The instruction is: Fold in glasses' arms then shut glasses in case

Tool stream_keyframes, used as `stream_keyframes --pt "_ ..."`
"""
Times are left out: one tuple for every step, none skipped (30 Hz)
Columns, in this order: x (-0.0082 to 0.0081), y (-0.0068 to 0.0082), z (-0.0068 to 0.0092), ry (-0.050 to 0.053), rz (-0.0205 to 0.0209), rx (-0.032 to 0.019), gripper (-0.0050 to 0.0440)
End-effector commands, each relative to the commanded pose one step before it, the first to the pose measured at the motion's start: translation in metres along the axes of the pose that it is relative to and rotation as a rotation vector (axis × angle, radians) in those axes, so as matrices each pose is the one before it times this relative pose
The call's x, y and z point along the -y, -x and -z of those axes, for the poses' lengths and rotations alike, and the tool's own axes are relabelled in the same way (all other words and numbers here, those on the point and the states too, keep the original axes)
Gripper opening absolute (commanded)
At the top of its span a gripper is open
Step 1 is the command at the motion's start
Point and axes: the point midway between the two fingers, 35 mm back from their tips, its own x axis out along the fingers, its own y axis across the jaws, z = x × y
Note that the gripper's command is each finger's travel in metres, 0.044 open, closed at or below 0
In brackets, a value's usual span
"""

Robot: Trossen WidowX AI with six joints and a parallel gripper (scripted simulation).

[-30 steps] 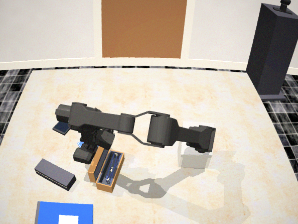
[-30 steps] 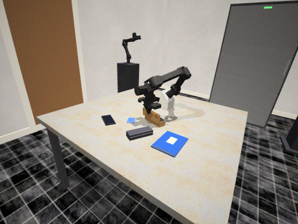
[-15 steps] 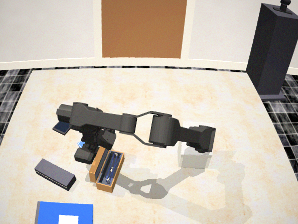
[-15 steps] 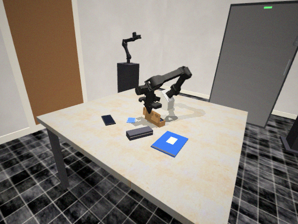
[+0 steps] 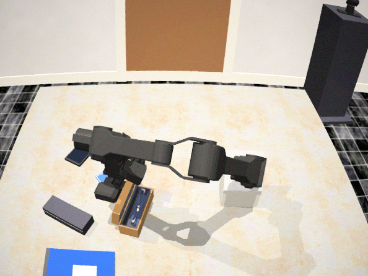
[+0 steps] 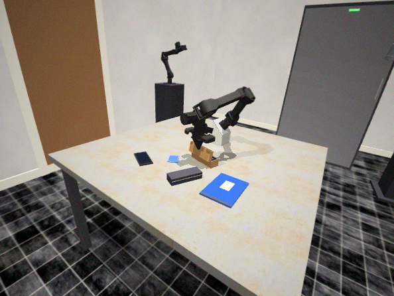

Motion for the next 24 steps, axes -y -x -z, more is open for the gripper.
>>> stream_keyframes --pt "0.00022 -0.00207 -0.00832 -0.0094 0.00198 0.01289 0.0" --pt "-0.00001 0.00002 -0.00044 0.0 -0.00001 -0.00003 0.0" --pt "-0.00001 0.00001 -0.00047 0.0 -0.00001 -0.00002 0.0" --pt "-0.00001 0.00001 -0.00054 0.0 -0.00001 -0.00002 0.0" --pt "-0.00001 0.0 -0.00051 0.0 -0.00001 -0.00002 0.0" --pt "-0.00001 0.0 -0.00051 0.0 -0.00001 -0.00001 0.0" --pt "-0.00001 -0.00001 -0.00056 0.0 0.0 -0.00001 0.0" --pt "-0.00001 -0.00001 -0.0005 0.0 0.0 -0.00001 0.0" --pt "-0.00002 -0.00001 -0.0005 0.0 0.0 0.0 0.0" --pt "0.0 0.0 0.0 0.0 0.0 0.0 0.0" --pt "0.0 0.0 0.0 0.0 0.0 0.0 0.0" --pt "-0.00002 -0.00002 -0.00044 0.0 0.0 0.0 0.0" --pt "-0.00002 -0.00003 -0.00068 0.0 0.00001 0.00001 0.0" --pt "-0.00002 -0.00004 -0.00067 0.0 0.00001 0.00002 0.0" --pt "-0.00002 -0.00004 -0.00054 0.0 0.00001 0.00002 0.0" --pt "-0.00001 -0.00005 -0.00047 0.0 0.00002 0.00005 0.0" --pt "-0.00001 -0.00006 -0.00048 0.0001 0.00003 0.00006 0.0" --pt "-0.00001 -0.00007 -0.00052 0.0001 0.00004 0.00007 0.0" --pt "-0.00001 -0.00007 -0.0005 0.0001 0.00004 0.00008 0.0" --pt "-0.00001 -0.00007 -0.00048 0.0001 0.00004 0.00008 0.0" --pt "-0.00001 -0.00008 -0.00049 0.0001 0.00005 0.00009 0.0" --pt "-0.00001 -0.00009 -0.00054 0.0001 0.00005 0.00011 0.0" --pt "-0.00001 -0.0001 -0.00056 0.0001 0.00006 0.00012 0.0" --pt "-0.00001 -0.00011 -0.00052 0.0001 0.00006 0.00012 0.0"
